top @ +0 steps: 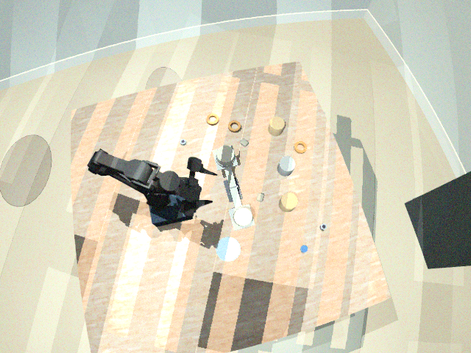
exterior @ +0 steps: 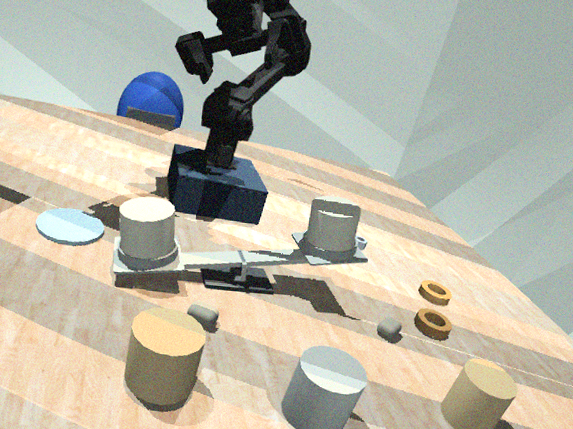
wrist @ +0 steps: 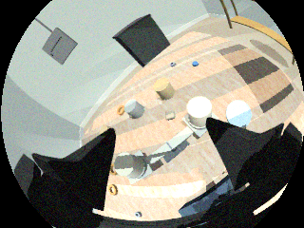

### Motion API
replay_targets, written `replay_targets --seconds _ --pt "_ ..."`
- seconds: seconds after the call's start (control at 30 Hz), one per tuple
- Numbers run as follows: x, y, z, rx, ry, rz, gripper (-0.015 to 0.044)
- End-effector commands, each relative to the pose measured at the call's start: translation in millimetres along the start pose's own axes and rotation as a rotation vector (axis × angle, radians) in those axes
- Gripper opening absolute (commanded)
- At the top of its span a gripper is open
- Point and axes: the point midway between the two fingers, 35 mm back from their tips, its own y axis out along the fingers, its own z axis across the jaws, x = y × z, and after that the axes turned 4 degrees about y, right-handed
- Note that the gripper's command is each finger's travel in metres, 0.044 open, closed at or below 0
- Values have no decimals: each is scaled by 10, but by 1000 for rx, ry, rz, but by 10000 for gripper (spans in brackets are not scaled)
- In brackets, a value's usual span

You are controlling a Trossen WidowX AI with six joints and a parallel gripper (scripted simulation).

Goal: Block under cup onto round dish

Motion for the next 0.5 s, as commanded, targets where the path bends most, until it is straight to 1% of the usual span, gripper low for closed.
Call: replay_targets --seconds 0.0,0.47 --pt "-83 11 47 -5 -103 54 440" --pt "-421 0 180 12 -502 251 440"
